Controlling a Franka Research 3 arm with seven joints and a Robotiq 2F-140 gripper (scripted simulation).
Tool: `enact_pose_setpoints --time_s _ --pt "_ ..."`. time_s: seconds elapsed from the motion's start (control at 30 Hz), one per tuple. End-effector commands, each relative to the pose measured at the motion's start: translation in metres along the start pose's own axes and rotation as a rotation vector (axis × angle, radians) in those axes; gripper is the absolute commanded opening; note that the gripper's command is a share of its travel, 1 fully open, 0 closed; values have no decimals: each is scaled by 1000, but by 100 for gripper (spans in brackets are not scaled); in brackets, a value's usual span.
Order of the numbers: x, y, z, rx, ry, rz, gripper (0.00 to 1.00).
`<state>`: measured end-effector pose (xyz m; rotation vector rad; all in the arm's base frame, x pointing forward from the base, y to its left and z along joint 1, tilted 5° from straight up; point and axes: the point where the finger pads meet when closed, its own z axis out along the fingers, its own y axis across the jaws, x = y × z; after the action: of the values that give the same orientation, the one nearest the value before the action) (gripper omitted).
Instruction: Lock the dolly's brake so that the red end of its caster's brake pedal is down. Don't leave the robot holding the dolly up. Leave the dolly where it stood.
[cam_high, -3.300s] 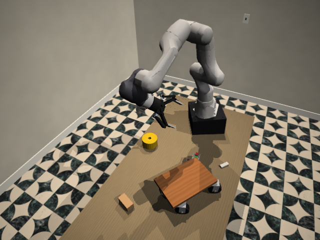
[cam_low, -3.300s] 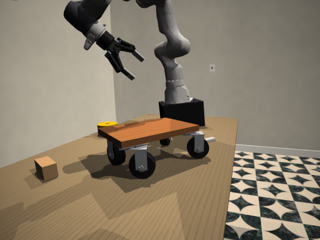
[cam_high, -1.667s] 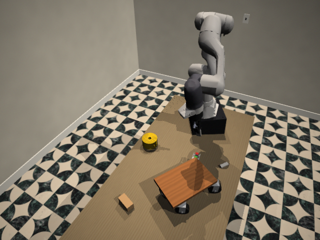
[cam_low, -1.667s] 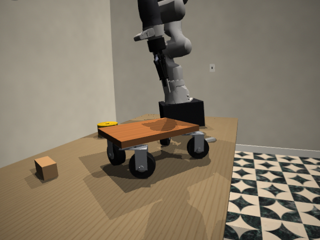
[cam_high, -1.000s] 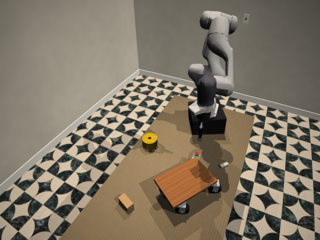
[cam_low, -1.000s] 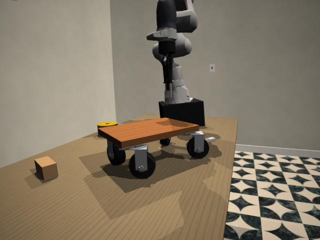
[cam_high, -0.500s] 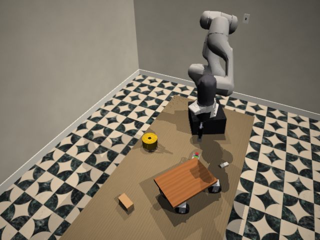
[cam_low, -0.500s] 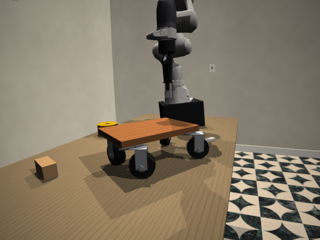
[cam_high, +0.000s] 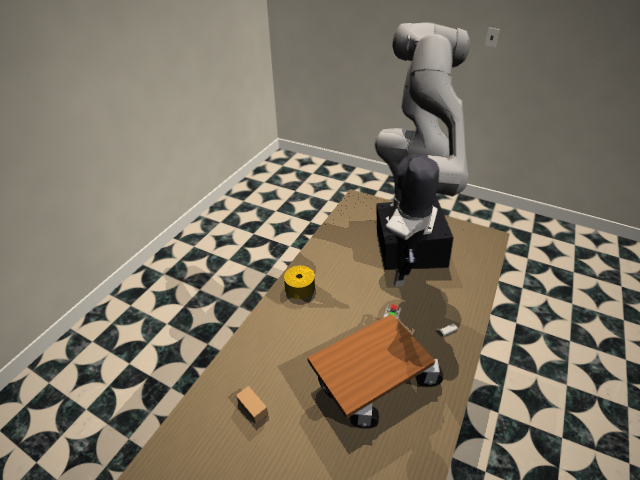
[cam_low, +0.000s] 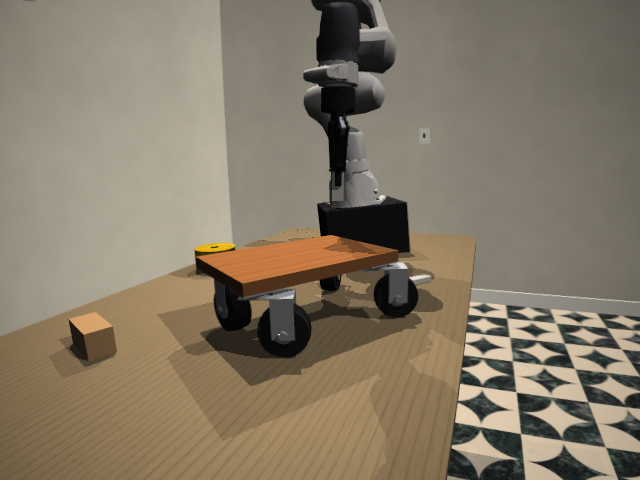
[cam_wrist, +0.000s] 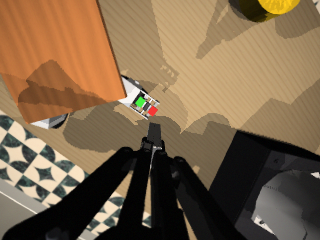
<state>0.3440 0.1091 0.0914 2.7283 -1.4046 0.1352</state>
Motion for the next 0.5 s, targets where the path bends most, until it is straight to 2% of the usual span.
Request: enact_pose_setpoints --time_s 0.0,0.07,0.1,0.47 --pt "3 -4 5 11 -2 -279 0" --pt "3 -4 5 11 -2 -279 0" --pt "3 -4 8 4 5 -365 0" --pt "2 -2 27 -31 48 -736 0"
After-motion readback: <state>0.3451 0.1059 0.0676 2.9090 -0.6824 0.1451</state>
